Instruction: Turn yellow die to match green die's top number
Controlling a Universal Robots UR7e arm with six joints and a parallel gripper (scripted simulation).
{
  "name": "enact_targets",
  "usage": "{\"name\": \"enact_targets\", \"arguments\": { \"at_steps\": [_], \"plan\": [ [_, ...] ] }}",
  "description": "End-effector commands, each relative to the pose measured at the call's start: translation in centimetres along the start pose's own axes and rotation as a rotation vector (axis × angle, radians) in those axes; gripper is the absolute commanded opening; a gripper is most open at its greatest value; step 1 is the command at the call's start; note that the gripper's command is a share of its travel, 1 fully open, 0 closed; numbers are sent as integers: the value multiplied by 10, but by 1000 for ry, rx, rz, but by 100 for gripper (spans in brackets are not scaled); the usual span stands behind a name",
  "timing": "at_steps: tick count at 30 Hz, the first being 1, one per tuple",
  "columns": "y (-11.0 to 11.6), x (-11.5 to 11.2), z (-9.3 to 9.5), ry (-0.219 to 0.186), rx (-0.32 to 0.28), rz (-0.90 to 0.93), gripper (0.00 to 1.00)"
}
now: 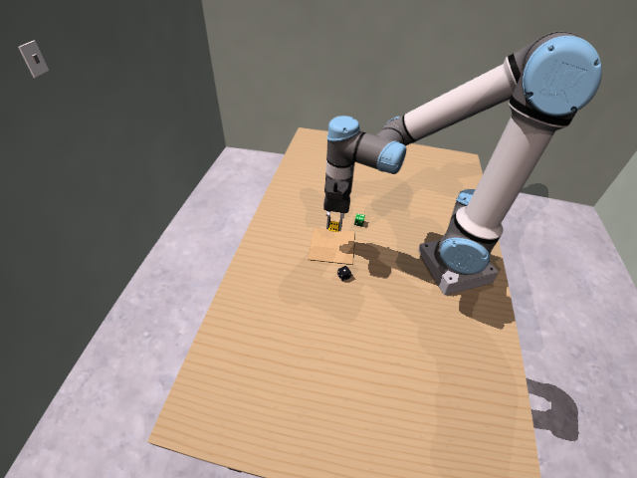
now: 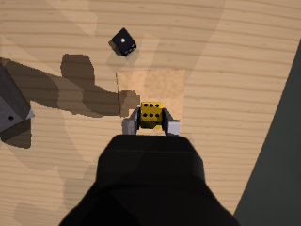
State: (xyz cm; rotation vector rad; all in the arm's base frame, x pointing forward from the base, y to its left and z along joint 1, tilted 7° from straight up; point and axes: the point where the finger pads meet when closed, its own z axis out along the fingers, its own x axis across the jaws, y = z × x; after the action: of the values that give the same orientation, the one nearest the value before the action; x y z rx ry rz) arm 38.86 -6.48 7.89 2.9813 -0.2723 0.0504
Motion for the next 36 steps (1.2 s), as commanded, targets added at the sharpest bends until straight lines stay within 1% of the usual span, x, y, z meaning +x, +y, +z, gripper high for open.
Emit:
{"name": "enact_targets", "arguments": {
  "at_steps": [1,8,10,13,16,20,23,32,34,36],
  "plan": [
    [0,1,-1,4,33,-1,57],
    [0,0,0,2,43,-2,57],
    [1,0,0,0,60,-3,57],
    [1,-1,1,-6,105,-5,57],
    [1,-1,2,-8,164,-6,57],
    [2,0,1,-4,241,-4,57],
    [3,0,0,1,279,-3,57],
    [3,1,0,4,297,-2,57],
    [3,0,0,1,310,-3,57],
    [3,0,1,-2,338,-5,57]
  ]
}}
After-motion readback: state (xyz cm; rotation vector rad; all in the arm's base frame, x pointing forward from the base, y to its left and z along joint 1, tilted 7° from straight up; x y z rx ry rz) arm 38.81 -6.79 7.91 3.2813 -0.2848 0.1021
